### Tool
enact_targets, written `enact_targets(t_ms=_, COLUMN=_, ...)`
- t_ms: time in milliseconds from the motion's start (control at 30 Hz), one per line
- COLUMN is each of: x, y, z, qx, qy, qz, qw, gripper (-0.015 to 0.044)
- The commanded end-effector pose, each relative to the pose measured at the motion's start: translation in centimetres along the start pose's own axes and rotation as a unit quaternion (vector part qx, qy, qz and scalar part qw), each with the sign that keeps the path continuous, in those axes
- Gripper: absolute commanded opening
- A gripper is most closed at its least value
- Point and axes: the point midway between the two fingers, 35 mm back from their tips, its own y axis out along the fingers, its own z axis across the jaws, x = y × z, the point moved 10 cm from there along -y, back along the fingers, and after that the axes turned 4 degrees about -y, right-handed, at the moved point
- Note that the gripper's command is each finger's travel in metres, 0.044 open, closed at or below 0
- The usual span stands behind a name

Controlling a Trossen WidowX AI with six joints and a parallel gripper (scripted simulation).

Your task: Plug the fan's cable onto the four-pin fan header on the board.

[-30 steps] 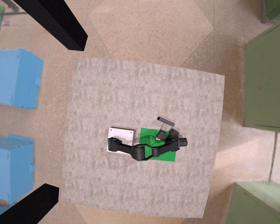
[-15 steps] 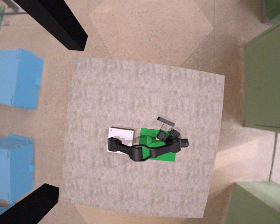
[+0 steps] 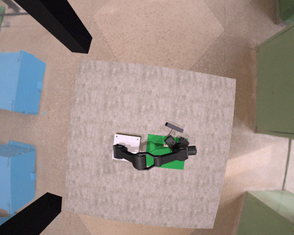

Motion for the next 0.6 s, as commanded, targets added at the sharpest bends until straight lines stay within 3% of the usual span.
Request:
enact_targets(t_ms=0, x=-0.6, y=-0.2, z=0.6, qx=-0.004, qy=0.067, qz=-0.002, qw=0.998, gripper=0.0)
enact_targets(t_ms=567, x=-3.5, y=0.0, z=3.2, qx=-0.003, qy=0.349, qz=-0.001, qw=0.937, gripper=0.0)
